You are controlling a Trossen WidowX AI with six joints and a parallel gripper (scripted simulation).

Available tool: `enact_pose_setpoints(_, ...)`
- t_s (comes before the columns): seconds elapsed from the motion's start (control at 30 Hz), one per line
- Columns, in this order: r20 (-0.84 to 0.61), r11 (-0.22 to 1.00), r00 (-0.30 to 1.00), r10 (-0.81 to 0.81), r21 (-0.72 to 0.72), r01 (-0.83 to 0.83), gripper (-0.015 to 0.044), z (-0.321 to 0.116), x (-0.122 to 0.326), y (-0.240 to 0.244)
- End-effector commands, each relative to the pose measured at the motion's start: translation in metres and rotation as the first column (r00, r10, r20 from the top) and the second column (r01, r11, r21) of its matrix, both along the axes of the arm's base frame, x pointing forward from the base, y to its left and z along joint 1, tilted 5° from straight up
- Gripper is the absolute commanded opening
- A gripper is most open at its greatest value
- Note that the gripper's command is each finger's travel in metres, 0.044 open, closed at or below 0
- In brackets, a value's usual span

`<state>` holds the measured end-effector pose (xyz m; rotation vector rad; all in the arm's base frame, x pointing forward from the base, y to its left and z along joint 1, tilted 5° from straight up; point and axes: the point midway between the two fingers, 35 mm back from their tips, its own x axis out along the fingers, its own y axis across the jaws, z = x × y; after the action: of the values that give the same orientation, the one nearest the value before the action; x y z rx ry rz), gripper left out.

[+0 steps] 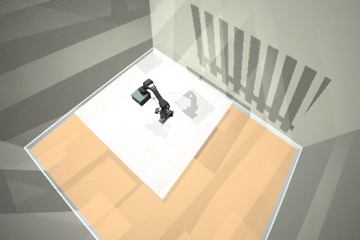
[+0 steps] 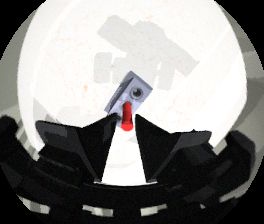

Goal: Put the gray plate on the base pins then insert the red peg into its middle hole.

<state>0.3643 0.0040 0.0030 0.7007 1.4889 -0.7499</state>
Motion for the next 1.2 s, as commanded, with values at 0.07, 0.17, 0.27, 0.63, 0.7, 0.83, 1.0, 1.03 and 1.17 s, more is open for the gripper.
enact_pose_setpoints(0.07, 0.0, 1.0, 1.0, 0.0, 0.0, 0.0, 0.015, 0.0, 0.0, 0.0)
enact_pose_setpoints(0.17, 0.0, 1.0, 1.0, 0.0, 0.0, 0.0, 0.015, 0.0, 0.0, 0.0)
enact_pose_setpoints(0.27, 0.0, 1.0, 1.0, 0.0, 0.0, 0.0, 0.015, 0.0, 0.0, 0.0)
enact_pose_setpoints(0.63, -0.001, 1.0, 1.0, 0.001, -0.001, -0.001, 0.015, 0.008, -0.001, 0.0)
enact_pose_setpoints(0.7, -0.001, 1.0, 1.0, 0.001, -0.001, -0.001, 0.015, 0.009, -0.001, 0.0)
enact_pose_setpoints(0.83, -0.001, 1.0, 1.0, 0.001, -0.001, -0.001, 0.015, 0.011, -0.002, 0.0)
enact_pose_setpoints(1.0, -0.001, 1.0, 1.0, 0.001, -0.001, -0.001, 0.015, 0.014, -0.002, 0.001)
enact_pose_setpoints(1.03, -0.001, 1.0, 1.0, 0.001, -0.001, -0.001, 0.015, 0.015, -0.002, 0.001)
enact_pose_setpoints(1.17, -0.001, 1.0, 1.0, 0.001, -0.001, -0.001, 0.015, 0.017, -0.003, 0.001)
